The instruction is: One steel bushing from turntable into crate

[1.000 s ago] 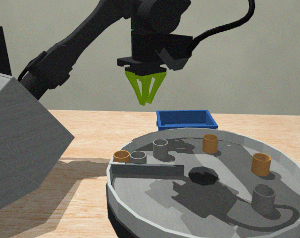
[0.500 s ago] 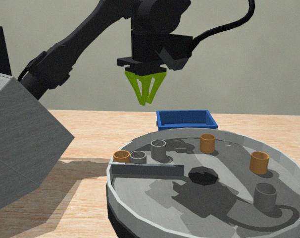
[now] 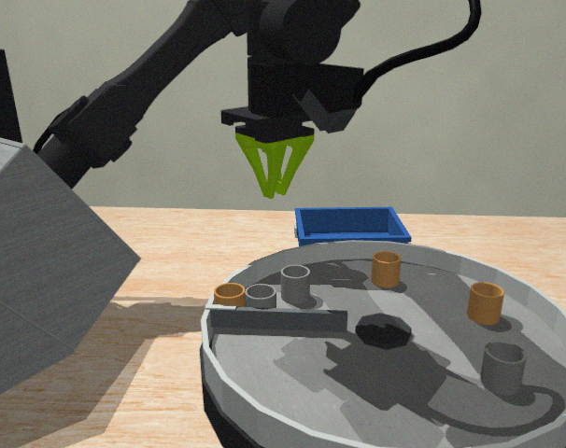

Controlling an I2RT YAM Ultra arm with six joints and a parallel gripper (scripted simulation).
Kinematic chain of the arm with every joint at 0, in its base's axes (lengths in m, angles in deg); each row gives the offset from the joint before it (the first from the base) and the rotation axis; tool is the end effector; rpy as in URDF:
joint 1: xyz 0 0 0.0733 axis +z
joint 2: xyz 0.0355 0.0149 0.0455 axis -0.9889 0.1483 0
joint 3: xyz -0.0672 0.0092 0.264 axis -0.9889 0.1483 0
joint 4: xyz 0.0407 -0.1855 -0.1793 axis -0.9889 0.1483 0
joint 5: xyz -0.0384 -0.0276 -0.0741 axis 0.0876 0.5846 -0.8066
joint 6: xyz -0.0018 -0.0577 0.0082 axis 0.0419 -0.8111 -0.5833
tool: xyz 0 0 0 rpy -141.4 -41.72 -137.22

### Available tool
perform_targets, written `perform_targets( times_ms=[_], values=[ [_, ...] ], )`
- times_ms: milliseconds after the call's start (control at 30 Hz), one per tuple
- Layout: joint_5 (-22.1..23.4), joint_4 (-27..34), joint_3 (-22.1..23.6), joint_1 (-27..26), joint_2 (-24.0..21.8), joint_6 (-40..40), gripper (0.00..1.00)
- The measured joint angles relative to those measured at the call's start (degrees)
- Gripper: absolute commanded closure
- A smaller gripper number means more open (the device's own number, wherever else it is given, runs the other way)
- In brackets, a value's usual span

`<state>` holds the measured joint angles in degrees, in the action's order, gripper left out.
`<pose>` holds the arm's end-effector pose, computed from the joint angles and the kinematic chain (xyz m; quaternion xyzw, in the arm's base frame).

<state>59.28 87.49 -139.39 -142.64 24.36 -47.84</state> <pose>0.1845 -0.2664 0.1875 0.4027 0.7914 0.4465 0.1100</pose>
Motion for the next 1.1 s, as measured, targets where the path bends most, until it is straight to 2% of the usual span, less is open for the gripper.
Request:
perform_targets(
  times_ms=[1100],
  values=[
    [0.0, 0.0, 0.0, 0.0, 0.0, 0.0, 0.82]
  ],
)
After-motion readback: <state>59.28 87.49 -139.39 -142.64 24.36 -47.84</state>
